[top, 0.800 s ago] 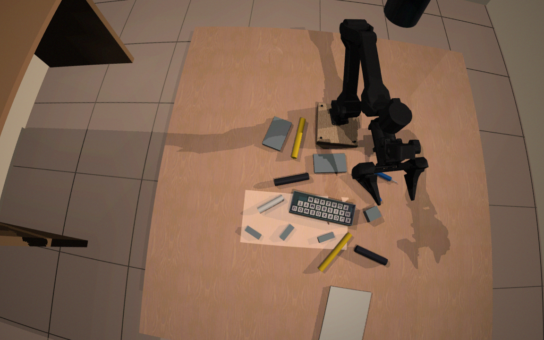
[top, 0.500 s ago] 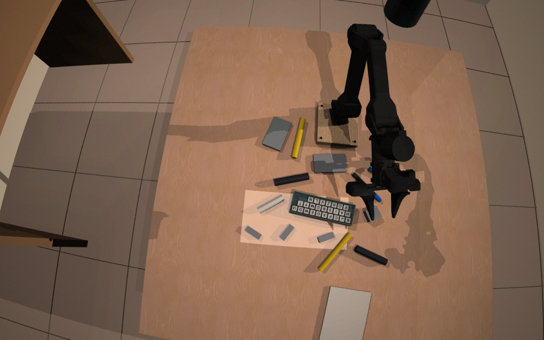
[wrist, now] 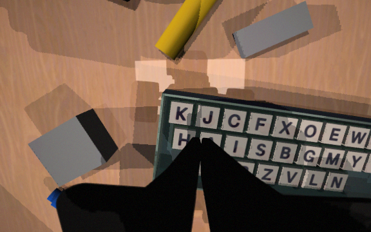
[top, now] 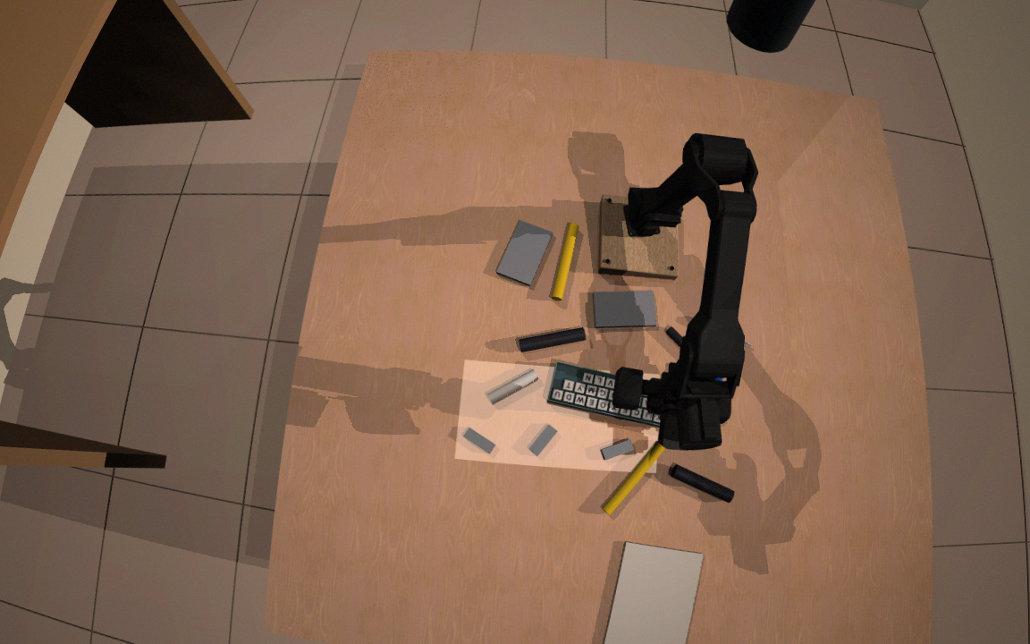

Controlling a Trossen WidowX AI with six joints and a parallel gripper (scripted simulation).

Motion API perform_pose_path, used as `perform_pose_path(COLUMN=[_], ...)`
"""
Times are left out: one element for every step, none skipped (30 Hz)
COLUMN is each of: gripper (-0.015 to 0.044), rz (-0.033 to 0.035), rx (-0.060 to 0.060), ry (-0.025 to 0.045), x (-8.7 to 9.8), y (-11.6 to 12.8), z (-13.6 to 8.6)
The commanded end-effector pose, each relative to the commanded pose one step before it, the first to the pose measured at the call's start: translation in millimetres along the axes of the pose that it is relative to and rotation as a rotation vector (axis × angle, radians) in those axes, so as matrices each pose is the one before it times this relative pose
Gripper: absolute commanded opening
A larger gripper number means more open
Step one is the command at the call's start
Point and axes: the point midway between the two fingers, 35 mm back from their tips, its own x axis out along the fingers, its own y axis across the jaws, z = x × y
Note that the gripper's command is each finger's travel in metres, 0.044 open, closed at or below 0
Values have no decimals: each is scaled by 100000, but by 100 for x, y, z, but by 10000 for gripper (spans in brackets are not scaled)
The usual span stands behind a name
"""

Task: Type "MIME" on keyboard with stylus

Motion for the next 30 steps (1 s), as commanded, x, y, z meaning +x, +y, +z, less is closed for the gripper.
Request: perform_pose_path(gripper=[0,0,0,0,0,0,0,0,0,0,0,0,0,0,0,0,0,0,0,0,0,0,0,0,0,0,0,0,0,0], rz=[-2218,0,0,0,0,0,0,0,0,0,0,-25,-73,-115,-141,-128,-89,-50,-16,0,0,0,0,0,0,0,0,0,0,-24], rx=[5926,0,0,0,0,0,0,0,0,0,0,-1,-4,-6,-7,-7,-4,-2,-1,0,0,0,0,0,0,0,0,0,0,-1], ry=[17485,0,0,0,0,0,0,0,0,0,0,0,1,2,3,2,0,-1,0,0,0,0,0,0,0,0,0,0,0,1], x=[1847,0,0,0,0,0,0,0,0,0,0,1,4,5,4,2,0,0,0,0,0,0,0,0,0,0,0,0,0,0], y=[-912,0,0,0,0,0,0,0,0,0,0,-232,-695,-1158,-1522,-1515,-1143,-682,-227,0,0,0,0,0,0,0,0,0,0,-227], z=[-1292,0,0,0,0,0,0,0,0,0,0,23,60,70,33,-33,-69,-59,-23,0,0,0,0,0,0,0,0,0,0,23])
